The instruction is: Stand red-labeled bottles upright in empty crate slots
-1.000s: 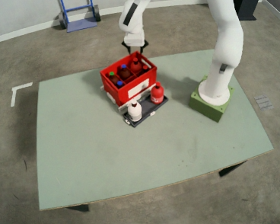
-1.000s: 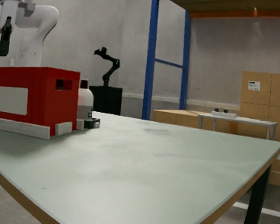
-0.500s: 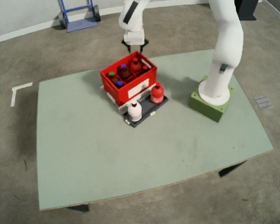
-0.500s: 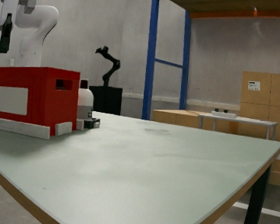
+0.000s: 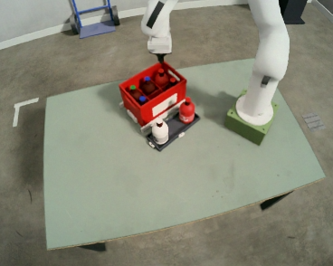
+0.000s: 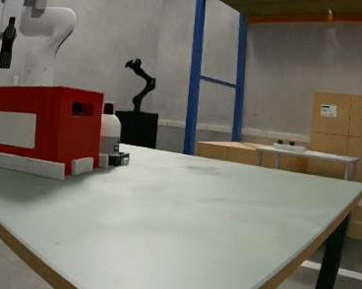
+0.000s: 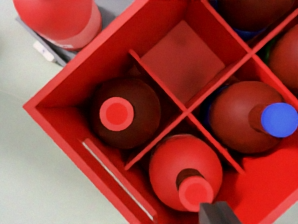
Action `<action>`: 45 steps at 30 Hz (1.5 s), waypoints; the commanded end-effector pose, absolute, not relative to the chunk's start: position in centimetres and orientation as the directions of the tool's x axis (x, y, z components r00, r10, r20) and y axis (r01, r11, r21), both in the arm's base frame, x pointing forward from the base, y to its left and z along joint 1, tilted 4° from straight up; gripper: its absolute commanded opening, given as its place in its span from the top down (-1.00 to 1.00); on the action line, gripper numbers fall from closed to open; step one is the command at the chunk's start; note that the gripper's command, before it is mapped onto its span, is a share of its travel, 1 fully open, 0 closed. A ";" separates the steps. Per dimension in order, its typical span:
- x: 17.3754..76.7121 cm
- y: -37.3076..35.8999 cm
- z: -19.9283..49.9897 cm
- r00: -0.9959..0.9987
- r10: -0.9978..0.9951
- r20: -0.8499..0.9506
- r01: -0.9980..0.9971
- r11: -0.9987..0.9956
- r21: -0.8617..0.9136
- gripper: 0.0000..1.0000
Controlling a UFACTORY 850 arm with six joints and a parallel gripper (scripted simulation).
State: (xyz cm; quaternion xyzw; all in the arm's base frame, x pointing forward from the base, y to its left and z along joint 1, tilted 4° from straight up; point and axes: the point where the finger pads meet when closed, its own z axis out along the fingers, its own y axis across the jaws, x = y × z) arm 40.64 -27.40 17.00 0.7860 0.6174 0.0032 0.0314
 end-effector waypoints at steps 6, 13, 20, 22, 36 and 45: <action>40.7 -27.4 17.1 0.238 0.971 -0.034 0.970 -0.236 0.055 1.00; 40.7 -27.4 17.1 0.238 0.971 -0.034 0.970 -0.236 0.055 1.00; 40.7 -27.3 17.1 0.238 0.971 -0.034 0.970 -0.236 0.055 1.00; 40.4 -24.9 17.1 0.238 0.971 -0.035 0.970 -0.236 0.054 1.00; 36.6 -13.6 16.6 0.238 0.970 -0.036 0.970 -0.236 0.053 1.00; 32.8 -7.9 15.9 0.238 0.971 -0.035 0.970 -0.236 0.055 1.00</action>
